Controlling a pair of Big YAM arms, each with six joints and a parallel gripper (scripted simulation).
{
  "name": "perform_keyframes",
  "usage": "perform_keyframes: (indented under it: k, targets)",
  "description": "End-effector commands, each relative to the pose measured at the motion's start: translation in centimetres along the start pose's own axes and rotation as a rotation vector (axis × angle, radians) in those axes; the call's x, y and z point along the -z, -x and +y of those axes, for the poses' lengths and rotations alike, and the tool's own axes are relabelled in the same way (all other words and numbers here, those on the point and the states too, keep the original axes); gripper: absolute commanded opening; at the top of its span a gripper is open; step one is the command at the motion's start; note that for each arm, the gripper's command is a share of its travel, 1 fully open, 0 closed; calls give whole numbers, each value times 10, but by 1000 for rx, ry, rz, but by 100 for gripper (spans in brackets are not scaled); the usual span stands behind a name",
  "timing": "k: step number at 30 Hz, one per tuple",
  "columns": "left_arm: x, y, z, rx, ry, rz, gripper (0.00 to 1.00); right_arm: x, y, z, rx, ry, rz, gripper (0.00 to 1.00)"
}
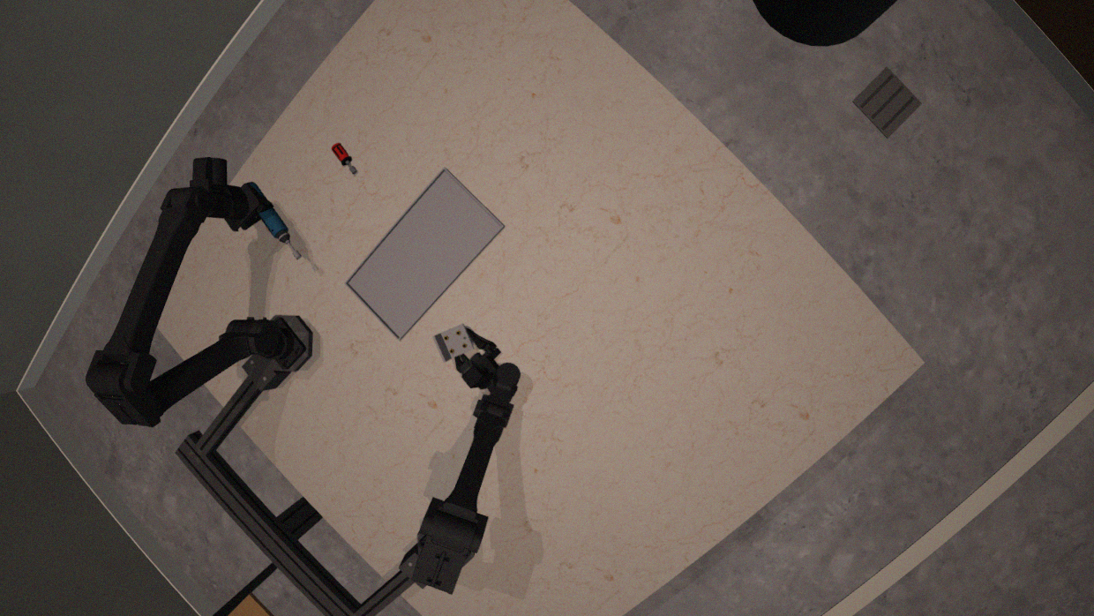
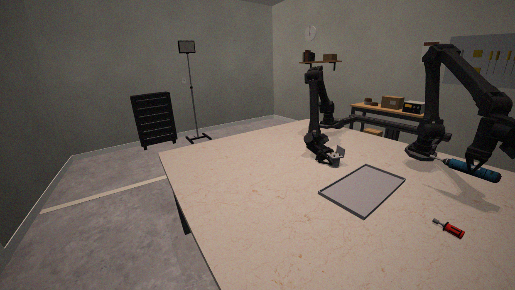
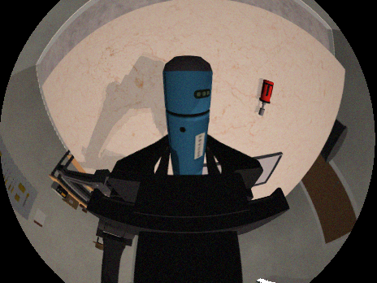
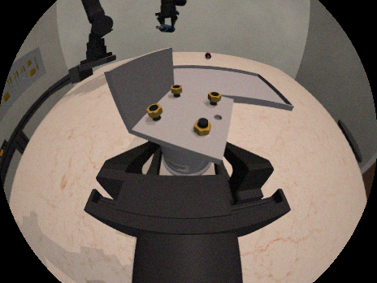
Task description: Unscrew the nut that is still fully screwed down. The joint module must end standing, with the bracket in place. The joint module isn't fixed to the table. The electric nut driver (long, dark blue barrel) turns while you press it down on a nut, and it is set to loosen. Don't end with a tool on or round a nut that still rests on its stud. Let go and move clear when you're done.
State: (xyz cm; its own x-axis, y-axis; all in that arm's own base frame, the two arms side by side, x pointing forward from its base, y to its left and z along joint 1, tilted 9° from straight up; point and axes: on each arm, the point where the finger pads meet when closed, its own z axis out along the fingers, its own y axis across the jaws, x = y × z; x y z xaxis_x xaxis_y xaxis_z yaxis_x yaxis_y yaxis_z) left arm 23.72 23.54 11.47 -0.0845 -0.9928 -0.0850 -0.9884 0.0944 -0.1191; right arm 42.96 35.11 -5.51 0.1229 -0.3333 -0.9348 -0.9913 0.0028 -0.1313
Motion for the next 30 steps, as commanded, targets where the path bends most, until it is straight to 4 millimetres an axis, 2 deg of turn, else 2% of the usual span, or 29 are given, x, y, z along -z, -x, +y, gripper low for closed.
perform_keyframes:
  k: [1, 10, 11, 13, 14, 15, 22, 24, 25, 27, 28, 30]
  targets:
    - [38, 26, -18, -9, -64, -77, 42, -2, 8, -7, 22, -9, -12, 59]
    - [38, 26, -18, -9, -64, -77, 42, -2, 8, -7, 22, -9, -12, 59]
    - [36, 23, -31, -47, -84, -96, 42, -2, 8, -7, 22, -9, -12, 59]
    - [33, 19, -37, -79, -92, -106, 42, -2, 8, -7, 22, -9, -12, 59]
    - [12, 0, -25, -93, -63, -70, 42, -2, 8, -7, 22, -9, -12, 59]
    - [9, -3, -27, -109, -66, -73, 42, -2, 8, -7, 22, -9, -12, 59]
    - [-3, -18, -47, -222, -97, -106, 42, -2, 8, -7, 22, -9, -12, 59]
    - [-3, -18, -48, -222, -99, -104, 42, -2, 8, -7, 22, -9, -12, 59]
    - [4, -8, -49, -202, -108, -122, 42, -2, 8, -7, 22, -9, -12, 59]
    - [4, -8, -49, -202, -108, -122, 42, -2, 8, -7, 22, -9, -12, 59]
    - [-4, -21, -51, -238, -106, -111, 42, -2, 8, -7, 22, -9, -12, 59]
    - [-5, -25, -58, -270, -120, -124, 42, -2, 8, -7, 22, -9, -12, 59]
